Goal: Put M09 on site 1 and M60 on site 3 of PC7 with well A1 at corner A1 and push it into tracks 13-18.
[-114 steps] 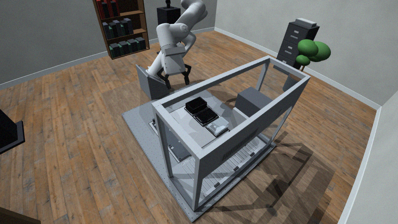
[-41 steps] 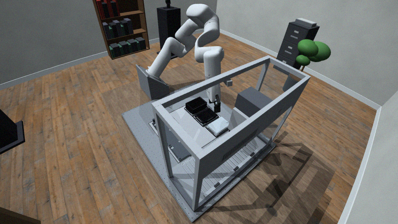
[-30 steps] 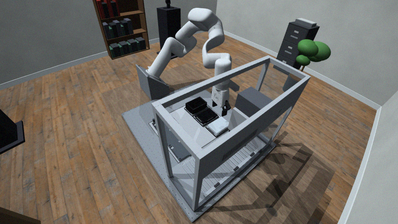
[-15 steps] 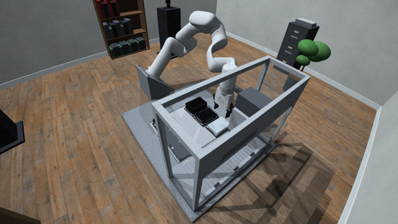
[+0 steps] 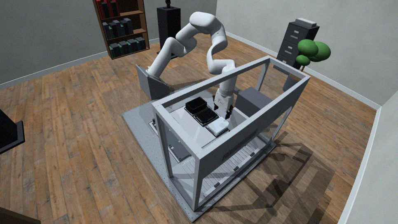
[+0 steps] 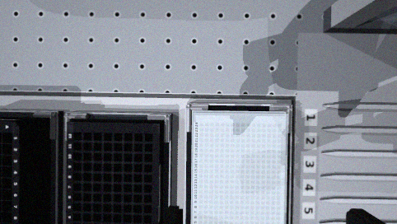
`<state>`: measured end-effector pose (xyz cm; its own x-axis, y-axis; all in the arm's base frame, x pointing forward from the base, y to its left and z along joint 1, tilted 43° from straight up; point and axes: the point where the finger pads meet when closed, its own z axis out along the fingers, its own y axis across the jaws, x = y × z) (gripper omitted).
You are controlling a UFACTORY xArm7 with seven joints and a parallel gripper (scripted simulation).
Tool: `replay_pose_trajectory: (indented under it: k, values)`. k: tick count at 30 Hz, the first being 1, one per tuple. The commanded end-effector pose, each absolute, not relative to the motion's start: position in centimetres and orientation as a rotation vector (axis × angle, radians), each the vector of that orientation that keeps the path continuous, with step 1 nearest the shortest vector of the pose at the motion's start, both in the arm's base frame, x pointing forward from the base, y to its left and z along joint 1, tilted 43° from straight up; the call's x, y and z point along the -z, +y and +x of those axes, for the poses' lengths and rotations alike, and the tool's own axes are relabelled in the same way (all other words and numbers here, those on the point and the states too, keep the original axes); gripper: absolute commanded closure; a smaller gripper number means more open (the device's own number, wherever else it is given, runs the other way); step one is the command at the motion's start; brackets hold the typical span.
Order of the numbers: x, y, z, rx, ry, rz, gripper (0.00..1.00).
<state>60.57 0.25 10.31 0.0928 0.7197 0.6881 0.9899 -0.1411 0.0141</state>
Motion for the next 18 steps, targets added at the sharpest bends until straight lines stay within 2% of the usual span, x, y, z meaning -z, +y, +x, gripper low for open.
replay_pose_trajectory:
  k: [1, 18]
  values:
    - [-10.0, 0.4, 60.8, 0.782, -1.674, -1.923, 0.00]
    - [-8.2, 2.1, 61.0, 0.782, -1.674, -1.923, 0.00]
